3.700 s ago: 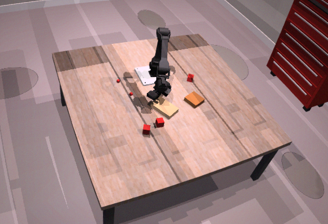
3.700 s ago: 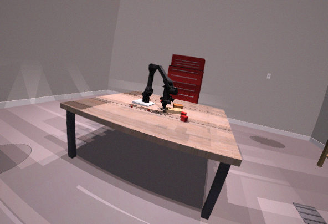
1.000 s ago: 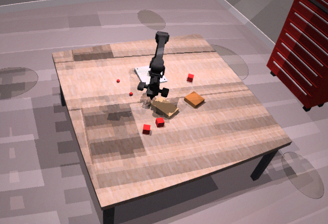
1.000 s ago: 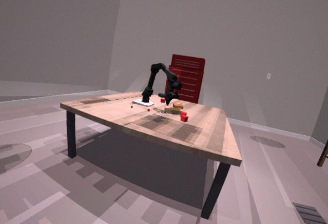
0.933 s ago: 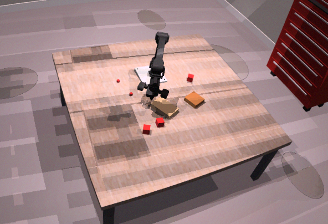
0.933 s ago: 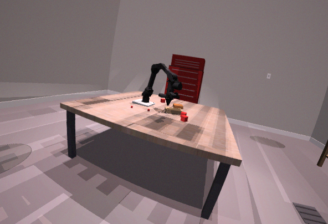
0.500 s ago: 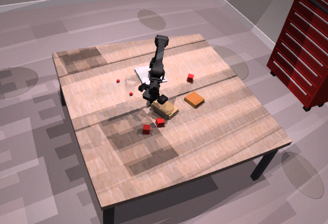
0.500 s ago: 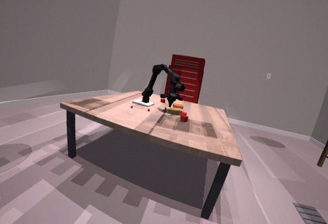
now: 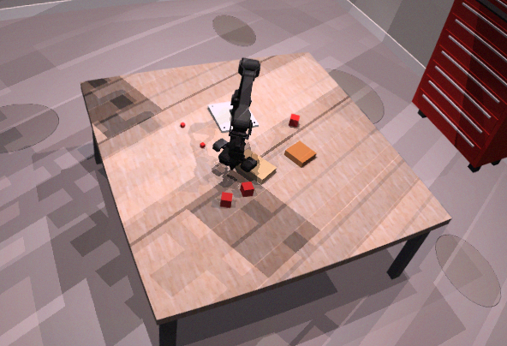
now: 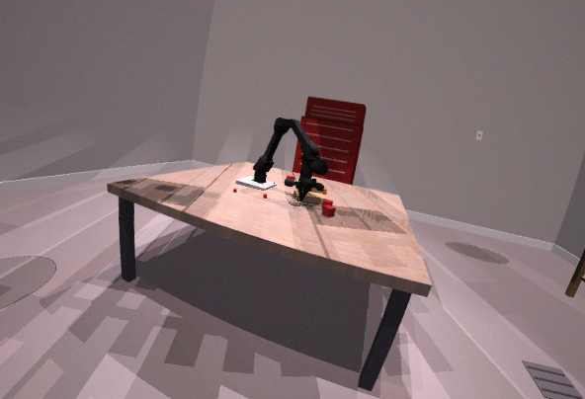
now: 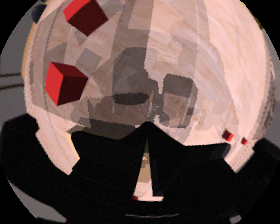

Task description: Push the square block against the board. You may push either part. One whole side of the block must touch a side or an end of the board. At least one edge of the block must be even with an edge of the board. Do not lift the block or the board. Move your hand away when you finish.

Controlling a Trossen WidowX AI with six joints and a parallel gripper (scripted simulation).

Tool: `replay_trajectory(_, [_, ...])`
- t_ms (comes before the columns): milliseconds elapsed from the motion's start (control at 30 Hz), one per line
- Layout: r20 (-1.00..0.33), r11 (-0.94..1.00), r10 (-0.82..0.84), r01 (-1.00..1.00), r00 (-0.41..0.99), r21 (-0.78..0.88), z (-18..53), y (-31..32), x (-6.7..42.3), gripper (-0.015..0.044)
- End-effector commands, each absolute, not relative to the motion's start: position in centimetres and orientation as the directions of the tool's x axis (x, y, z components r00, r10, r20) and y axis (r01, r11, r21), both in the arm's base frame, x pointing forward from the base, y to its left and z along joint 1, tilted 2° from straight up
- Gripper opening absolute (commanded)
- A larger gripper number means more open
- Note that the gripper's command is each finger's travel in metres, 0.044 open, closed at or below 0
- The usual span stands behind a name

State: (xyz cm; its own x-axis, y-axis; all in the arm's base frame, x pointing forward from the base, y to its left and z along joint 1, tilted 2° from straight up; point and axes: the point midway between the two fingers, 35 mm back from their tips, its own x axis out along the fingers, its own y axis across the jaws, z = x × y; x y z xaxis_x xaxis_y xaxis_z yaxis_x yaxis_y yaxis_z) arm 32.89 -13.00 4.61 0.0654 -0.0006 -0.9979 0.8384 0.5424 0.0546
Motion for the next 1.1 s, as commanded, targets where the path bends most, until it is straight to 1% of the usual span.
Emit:
replay_trajectory(0, [-0.997,0.539,-0.001,0.84,0.072,0.06,4.5,-12.7,32.8,0.0])
replay_trajectory(933, [-0.998,0.539,0.003,0.84,0.07,0.061,4.4,-8.5,30.7,0.0])
replay_trajectory(1067, [-0.998,0.539,0.003,0.84,0.07,0.061,4.4,-8.7,30.9,0.0])
